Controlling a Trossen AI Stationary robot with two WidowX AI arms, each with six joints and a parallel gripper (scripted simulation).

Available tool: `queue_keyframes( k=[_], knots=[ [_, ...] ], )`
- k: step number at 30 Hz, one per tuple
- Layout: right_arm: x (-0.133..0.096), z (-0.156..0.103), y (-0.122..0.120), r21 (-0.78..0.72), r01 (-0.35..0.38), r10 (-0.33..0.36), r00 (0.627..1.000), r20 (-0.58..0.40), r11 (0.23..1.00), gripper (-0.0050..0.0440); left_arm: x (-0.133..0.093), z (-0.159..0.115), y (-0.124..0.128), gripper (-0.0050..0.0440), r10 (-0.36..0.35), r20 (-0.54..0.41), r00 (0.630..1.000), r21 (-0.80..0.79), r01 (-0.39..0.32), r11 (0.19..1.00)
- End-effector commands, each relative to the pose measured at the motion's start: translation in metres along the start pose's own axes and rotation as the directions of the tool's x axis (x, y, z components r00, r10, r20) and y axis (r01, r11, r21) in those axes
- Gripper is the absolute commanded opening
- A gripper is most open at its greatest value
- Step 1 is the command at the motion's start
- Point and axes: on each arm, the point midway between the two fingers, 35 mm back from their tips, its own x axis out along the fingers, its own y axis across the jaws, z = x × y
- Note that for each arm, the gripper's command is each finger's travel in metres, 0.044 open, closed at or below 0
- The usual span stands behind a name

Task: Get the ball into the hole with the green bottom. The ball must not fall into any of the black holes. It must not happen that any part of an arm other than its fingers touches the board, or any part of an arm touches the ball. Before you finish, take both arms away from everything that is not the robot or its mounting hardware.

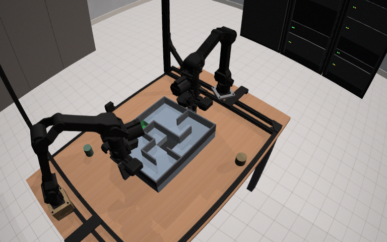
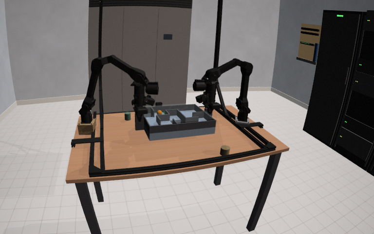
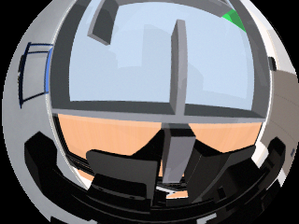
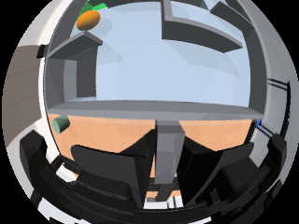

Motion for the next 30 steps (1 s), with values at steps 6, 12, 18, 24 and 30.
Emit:
queue_keyframes(
  k=[6, 12, 18, 24, 30],
  knots=[
    [0.006, -0.003, -0.002, -0.001, -0.047, 0.047, 0.998, 0.037, 0.999, 0.0020, -0.008, 0.003, 0.003, 0.0020, -0.047, -0.031, 0.998, -0.001, 0.047, 0.999],
    [0.007, -0.003, -0.003, -0.002, -0.067, 0.067, 0.997, 0.041, 0.998, 0.0020, -0.009, 0.003, 0.004, 0.0020, -0.068, -0.034, 0.997, -0.001, 0.068, 0.998],
    [0.002, -0.002, -0.002, 0.000, -0.041, 0.041, 0.999, 0.021, 0.999, 0.0020, -0.005, 0.002, 0.002, 0.0020, -0.041, -0.014, 0.999, 0.000, 0.041, 0.999],
    [-0.001, -0.002, -0.001, 0.000, -0.017, 0.017, 1.000, 0.007, 1.000, 0.0020, -0.002, 0.002, 0.001, 0.0020, -0.017, 0.000, 1.000, 0.000, 0.017, 1.000],
    [-0.004, -0.001, -0.001, 0.000, -0.005, 0.005, 1.000, -0.008, 1.000, 0.0020, 0.001, 0.001, 0.001, 0.0020, -0.005, 0.015, 1.000, 0.000, 0.005, 1.000]
  ],
)
